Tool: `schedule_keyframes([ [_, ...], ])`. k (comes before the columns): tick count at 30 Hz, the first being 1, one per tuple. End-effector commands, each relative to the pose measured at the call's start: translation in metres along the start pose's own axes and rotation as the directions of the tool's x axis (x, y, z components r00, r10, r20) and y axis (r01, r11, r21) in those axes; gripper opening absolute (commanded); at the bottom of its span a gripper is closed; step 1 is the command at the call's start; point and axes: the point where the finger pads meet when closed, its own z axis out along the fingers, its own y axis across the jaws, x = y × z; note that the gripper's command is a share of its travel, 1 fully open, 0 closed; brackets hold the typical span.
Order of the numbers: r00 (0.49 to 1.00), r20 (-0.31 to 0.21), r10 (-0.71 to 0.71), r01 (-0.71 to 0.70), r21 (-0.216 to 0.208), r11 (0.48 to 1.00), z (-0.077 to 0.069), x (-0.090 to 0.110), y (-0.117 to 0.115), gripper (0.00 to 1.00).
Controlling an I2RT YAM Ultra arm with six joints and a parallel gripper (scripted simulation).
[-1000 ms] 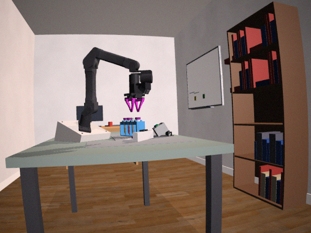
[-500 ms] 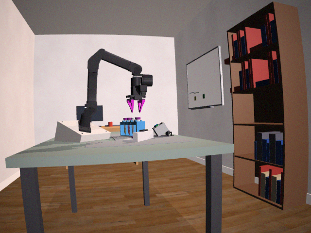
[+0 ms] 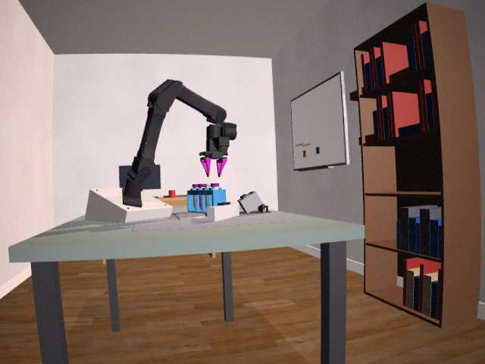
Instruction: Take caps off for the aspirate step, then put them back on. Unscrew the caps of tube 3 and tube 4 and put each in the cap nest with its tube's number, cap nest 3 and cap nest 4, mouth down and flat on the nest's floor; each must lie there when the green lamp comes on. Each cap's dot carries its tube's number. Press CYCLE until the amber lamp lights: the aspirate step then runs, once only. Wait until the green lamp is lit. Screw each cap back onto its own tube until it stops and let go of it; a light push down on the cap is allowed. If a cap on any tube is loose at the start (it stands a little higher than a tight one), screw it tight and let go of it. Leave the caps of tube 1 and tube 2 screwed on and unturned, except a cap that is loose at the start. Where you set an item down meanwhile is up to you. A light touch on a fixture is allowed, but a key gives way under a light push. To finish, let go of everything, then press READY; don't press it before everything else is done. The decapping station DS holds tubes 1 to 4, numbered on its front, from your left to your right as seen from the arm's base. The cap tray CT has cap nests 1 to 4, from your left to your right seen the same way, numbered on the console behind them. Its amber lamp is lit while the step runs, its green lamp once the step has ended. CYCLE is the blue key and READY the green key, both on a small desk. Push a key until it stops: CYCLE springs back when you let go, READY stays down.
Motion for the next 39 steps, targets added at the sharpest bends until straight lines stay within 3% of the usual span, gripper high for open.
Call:
schedule_keyframes([
  [1,0.998,0.011,0.065,-0.065,-0.032,0.997,-0.01,-0.004,0.005,0.49],
  [17,0.998,0.011,0.065,-0.065,-0.032,0.997,-0.01,-0.004,0.005,0.49],
  [31,0.998,0.012,0.065,-0.065,-0.033,0.997,0.025,-0.005,0.006,0.49],
  [39,0.998,0.012,0.065,-0.065,-0.033,0.997,0.025,-0.005,0.006,0.49],
])
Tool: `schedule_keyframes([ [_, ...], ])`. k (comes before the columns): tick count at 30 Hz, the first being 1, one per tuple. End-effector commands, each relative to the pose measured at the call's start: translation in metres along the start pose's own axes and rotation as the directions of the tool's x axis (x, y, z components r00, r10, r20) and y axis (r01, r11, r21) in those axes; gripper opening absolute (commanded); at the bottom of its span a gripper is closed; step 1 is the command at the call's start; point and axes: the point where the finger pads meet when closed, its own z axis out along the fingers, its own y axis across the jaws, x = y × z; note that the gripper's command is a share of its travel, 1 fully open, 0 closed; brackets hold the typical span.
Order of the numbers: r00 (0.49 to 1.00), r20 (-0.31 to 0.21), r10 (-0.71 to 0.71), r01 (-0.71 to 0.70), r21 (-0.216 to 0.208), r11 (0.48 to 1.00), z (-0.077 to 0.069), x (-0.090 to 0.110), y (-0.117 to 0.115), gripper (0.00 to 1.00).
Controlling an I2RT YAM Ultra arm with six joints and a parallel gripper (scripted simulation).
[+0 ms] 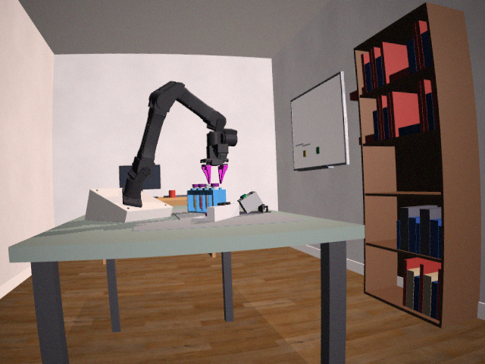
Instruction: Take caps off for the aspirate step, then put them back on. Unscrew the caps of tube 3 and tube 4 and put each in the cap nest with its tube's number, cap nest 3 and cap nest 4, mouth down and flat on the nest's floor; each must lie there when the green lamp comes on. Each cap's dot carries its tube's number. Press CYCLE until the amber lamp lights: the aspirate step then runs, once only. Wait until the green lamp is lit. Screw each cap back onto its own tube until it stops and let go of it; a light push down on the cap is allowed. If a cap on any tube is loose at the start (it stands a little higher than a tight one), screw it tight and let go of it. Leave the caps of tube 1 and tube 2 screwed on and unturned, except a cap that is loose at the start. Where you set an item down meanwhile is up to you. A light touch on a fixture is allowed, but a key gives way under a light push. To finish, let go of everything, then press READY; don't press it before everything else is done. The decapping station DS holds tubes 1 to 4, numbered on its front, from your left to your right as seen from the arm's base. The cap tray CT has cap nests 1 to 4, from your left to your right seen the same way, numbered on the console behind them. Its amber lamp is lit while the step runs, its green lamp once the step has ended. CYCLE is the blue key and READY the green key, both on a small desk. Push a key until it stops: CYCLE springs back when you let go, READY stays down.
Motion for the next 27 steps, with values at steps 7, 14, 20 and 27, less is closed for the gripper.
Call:
schedule_keyframes([
  [7,1.0,-0.002,-0.002,0.002,-0.014,1.0,-0.001,0.0,0.002,0.49],
  [14,1.0,-0.002,-0.002,0.002,-0.014,1.0,0.002,0.001,0.002,0.49],
  [20,1.0,-0.002,-0.002,0.002,-0.014,1.0,0.005,0.001,0.002,0.49],
  [27,1.0,-0.002,-0.002,0.002,-0.014,1.0,0.007,0.001,0.002,0.49],
])
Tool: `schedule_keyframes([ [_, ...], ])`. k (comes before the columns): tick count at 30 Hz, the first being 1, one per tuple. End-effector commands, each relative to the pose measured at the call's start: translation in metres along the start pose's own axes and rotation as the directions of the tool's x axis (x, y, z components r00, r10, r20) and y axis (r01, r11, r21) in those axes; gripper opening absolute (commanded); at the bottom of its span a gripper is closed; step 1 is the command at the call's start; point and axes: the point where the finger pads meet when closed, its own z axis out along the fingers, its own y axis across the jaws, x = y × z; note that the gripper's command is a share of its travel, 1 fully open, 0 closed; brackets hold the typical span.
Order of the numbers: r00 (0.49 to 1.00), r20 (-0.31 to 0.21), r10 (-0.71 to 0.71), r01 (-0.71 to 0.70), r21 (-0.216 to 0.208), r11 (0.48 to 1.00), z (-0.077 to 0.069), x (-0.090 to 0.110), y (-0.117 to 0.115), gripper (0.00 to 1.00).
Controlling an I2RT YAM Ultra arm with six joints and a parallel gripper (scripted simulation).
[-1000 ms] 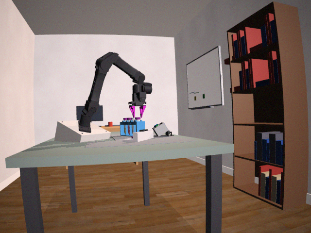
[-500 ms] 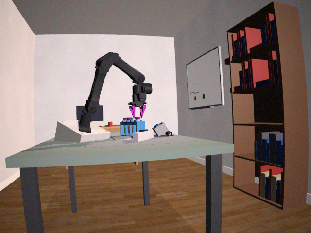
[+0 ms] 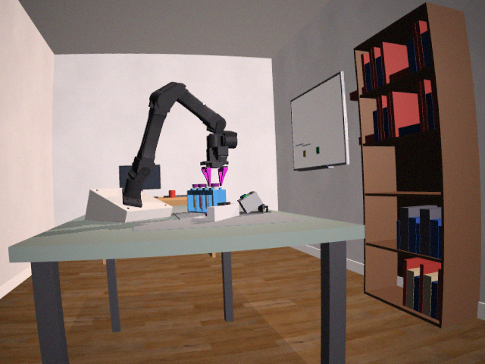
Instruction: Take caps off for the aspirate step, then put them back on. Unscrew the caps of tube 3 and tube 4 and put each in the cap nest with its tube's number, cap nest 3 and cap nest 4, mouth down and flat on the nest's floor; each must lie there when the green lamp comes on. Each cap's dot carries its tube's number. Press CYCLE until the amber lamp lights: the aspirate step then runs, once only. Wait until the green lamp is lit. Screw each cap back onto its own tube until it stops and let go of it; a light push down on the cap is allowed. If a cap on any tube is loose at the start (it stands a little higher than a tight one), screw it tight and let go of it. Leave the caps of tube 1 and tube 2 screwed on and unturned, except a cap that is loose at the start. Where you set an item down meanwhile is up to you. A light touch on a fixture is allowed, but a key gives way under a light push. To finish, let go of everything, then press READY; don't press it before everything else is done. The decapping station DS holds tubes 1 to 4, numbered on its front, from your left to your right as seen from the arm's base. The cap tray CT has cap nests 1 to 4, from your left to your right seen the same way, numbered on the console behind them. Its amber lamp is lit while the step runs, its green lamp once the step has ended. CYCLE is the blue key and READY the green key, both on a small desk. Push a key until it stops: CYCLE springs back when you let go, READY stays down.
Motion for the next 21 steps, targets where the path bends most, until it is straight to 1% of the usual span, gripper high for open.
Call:
schedule_keyframes([
  [1,1.0,-0.002,-0.001,0.001,-0.011,1.0,-0.0023,0.0001,0.0021,0.0],
  [15,1.0,-0.002,-0.001,0.001,-0.011,1.0,-0.0023,0.0001,0.0021,0.0],
  [18,0.989,0.0,-0.15,0.15,-0.011,0.989,-0.0024,0.0001,0.0021,0.0],
  [21,0.955,0.001,-0.296,0.296,-0.011,0.955,-0.0025,0.0001,0.0021,0.0],
])
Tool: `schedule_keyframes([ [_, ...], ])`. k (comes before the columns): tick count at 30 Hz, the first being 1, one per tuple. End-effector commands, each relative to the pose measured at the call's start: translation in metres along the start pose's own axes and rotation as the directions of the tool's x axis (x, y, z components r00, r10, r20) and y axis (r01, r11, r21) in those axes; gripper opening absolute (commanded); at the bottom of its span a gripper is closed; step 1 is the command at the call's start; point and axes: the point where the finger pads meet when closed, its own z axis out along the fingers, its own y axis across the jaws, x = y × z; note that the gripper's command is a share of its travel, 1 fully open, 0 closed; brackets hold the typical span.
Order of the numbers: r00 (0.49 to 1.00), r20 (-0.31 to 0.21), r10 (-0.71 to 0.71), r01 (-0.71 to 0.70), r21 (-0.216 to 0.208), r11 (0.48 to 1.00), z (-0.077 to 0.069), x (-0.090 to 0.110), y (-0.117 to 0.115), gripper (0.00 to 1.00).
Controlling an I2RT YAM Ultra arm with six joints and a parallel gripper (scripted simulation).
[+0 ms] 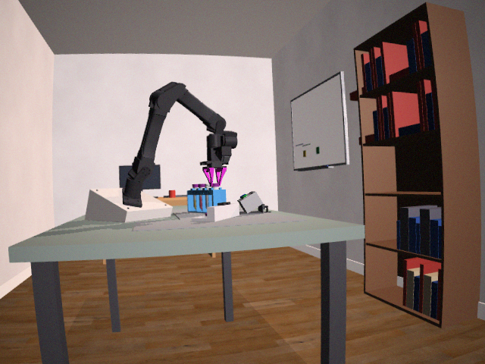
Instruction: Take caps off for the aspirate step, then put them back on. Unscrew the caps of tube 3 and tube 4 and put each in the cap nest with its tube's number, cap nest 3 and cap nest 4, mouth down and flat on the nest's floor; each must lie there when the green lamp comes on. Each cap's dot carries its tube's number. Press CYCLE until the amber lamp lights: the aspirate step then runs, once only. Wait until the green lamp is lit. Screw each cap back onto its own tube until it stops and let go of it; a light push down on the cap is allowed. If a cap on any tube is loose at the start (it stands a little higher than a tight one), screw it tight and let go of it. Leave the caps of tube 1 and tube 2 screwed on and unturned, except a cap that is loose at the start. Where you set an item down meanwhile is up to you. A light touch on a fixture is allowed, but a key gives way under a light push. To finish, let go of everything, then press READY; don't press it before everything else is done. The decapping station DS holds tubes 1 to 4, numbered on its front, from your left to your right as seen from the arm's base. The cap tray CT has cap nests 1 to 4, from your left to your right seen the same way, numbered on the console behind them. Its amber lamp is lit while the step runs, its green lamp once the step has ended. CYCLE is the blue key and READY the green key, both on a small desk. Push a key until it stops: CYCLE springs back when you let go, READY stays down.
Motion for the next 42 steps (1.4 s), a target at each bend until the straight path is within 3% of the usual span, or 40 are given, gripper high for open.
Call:
schedule_keyframes([
  [1,0.978,0.002,-0.21,0.21,-0.011,0.978,-0.0026,-0.0003,0.0023,0.0],
  [3,0.952,0.003,-0.306,0.306,-0.011,0.952,-0.0027,-0.0002,0.0023,0.0],
  [5,0.952,0.003,-0.306,0.306,-0.011,0.952,-0.0027,-0.0002,0.0023,0.0],
  [8,0.896,0.005,-0.445,0.445,-0.01,0.895,-0.0028,-0.0003,0.0023,0.0],
  [14,0.724,0.008,-0.69,0.69,-0.009,0.724,-0.0029,-0.0002,0.0023,0.0],
  [20,0.488,0.01,-0.873,0.873,-0.006,0.488,-0.0031,-0.0002,0.0023,0.0],
  [22,0.488,0.01,-0.873,0.873,-0.006,0.488,-0.0031,-0.0002,0.0023,0.0],
  [30,0.109,0.012,-0.994,0.994,-0.002,0.109,-0.0033,-0.0002,0.0023,0.0],
  [37,-0.238,0.011,-0.971,0.971,0.002,-0.238,-0.0035,-0.0002,0.0023,0.0],
  [39,-0.238,0.011,-0.971,0.971,0.002,-0.238,-0.0035,-0.0002,0.0023,0.0],
  [42,-0.38,0.011,-0.925,0.925,0.004,-0.38,-0.0036,-0.0002,0.0023,0.0],
])
